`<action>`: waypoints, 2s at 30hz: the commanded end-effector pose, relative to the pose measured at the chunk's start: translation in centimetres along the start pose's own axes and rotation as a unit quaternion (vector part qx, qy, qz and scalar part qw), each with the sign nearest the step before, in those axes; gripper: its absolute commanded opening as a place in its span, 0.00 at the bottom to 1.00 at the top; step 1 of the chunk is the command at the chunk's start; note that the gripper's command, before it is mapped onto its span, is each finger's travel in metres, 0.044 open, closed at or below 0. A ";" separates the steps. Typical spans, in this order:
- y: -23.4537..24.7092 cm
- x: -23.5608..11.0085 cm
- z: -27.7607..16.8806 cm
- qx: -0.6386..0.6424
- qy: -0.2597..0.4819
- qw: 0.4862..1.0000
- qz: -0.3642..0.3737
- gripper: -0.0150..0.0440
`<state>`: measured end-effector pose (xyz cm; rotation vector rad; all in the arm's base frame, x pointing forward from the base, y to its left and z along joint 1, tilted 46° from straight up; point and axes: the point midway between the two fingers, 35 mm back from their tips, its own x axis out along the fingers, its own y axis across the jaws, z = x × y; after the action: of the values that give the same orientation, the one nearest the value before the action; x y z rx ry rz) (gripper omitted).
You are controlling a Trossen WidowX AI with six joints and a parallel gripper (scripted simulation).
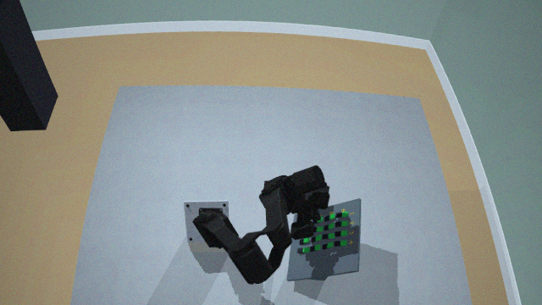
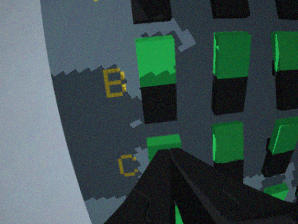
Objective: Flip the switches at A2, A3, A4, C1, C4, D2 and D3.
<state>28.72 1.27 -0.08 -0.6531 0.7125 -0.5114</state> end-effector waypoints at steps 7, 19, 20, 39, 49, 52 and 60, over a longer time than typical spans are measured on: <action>0.1 0.1 0.0 -0.003 0.000 1.000 0.003 0.25; 0.1 0.3 0.0 -0.003 0.000 1.000 0.003 0.25; 0.1 0.3 0.0 -0.003 0.000 1.000 0.003 0.25; 0.1 0.5 0.0 -0.003 0.000 1.000 0.002 0.25; 0.6 -3.6 -0.2 -0.001 -0.001 1.000 0.007 0.25; 0.2 -5.8 -0.3 -0.003 -0.010 1.000 0.005 0.25; -0.9 -5.9 -0.1 -0.004 -0.008 1.000 0.006 0.25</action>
<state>24.70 4.78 2.15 -0.6648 0.7069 -0.4858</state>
